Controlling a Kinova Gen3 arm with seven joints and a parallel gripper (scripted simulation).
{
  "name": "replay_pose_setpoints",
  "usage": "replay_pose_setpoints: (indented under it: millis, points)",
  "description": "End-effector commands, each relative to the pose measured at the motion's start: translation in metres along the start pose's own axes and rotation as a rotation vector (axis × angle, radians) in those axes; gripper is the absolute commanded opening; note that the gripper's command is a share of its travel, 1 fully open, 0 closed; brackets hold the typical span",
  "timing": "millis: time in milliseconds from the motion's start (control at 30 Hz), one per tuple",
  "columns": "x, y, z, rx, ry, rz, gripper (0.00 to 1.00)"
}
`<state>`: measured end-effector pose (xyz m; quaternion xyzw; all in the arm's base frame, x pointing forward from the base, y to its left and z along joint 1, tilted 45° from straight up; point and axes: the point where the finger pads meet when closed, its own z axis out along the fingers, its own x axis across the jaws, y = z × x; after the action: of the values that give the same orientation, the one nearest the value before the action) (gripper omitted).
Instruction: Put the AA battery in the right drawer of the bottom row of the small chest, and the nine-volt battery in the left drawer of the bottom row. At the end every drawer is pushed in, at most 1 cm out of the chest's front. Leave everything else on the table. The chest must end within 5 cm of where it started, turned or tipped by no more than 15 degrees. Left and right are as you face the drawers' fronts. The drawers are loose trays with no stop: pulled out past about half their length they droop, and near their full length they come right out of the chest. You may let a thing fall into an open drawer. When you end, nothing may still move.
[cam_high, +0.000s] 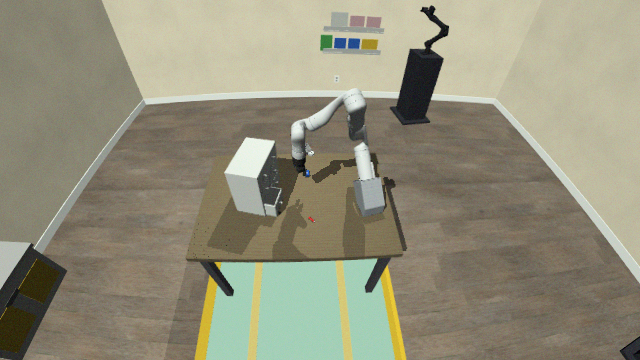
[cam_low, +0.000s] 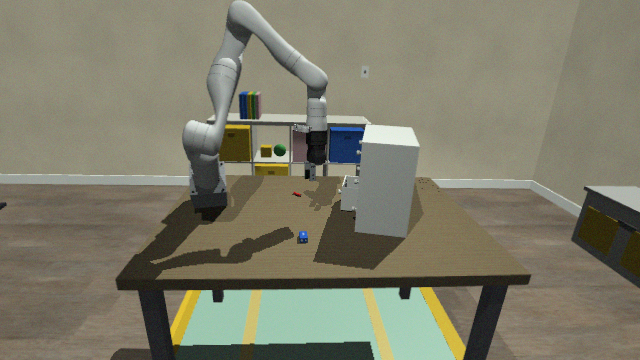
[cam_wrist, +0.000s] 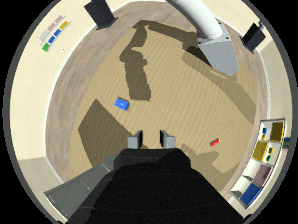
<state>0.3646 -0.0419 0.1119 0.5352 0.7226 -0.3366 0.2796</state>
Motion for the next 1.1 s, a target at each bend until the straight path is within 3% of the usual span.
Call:
replay_pose_setpoints:
  millis: [0, 200, 267, 567, 1067]
  points:
    - [-0.018, -0.012, 0.011, 0.012, 0.028, -0.062, 0.67]
    - [-0.056, -0.032, 0.035, 0.013, 0.028, -0.308, 0.67]
    - [-0.056, -0.032, 0.035, 0.013, 0.028, -0.308, 0.67]
    - [-0.093, -0.057, 0.065, -0.007, 0.045, -0.665, 0.67]
    - [-0.112, -0.077, 0.092, -0.066, 0.069, -1.034, 0.67]
